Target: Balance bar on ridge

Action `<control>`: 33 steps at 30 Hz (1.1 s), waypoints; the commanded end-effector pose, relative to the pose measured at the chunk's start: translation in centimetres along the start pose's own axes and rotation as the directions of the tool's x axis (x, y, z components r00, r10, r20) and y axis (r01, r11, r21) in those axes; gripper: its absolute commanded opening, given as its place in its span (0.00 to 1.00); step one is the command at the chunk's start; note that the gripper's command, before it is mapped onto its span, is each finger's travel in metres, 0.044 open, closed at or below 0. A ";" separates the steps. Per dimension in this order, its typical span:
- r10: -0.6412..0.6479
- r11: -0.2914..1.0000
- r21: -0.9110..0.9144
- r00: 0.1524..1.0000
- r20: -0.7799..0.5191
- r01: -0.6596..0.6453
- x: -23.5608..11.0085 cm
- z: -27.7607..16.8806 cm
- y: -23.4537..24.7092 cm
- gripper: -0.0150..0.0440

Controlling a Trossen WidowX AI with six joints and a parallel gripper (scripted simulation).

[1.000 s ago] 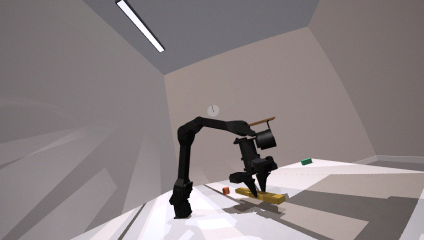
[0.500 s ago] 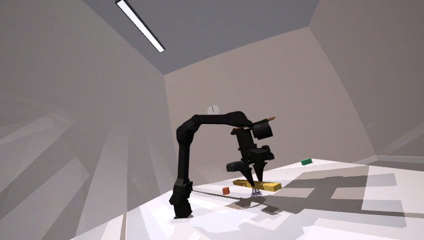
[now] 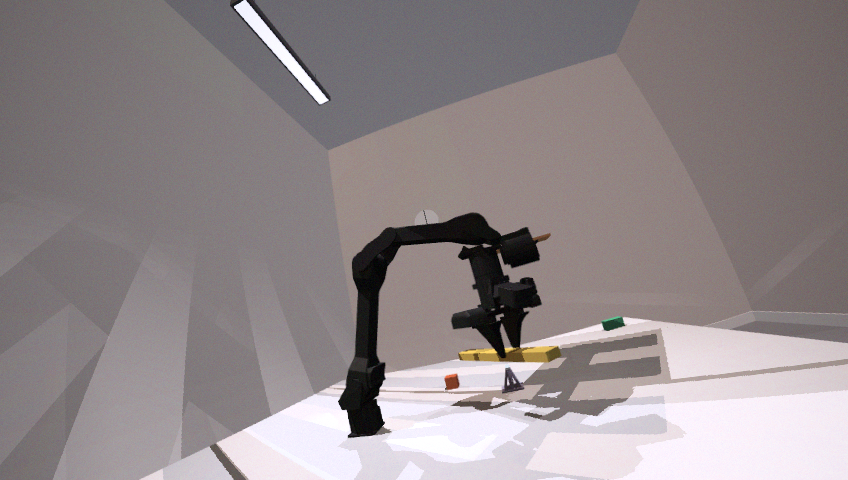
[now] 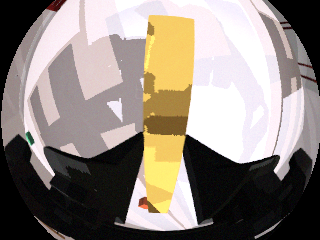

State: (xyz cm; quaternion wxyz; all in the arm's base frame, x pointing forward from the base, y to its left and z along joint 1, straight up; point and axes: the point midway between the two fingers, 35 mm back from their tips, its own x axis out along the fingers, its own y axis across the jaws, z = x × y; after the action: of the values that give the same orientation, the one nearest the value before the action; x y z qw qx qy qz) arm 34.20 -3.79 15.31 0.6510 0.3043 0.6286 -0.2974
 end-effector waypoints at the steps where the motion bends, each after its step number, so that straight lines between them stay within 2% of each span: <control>1: 0.002 0.995 -0.100 1.000 -0.002 -0.002 -0.2 -1.0 1.2 0.25; 17: 0.006 0.887 -0.463 1.000 -0.006 -0.008 -0.3 -5.1 5.7 0.25; 33: 0.010 0.703 -0.711 1.000 -0.010 -0.014 -0.5 -9.3 9.7 0.25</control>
State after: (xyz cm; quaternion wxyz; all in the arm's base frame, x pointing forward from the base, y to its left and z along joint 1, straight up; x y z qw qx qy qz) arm 35.63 8.44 16.00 0.7197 0.0556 0.6904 -0.0473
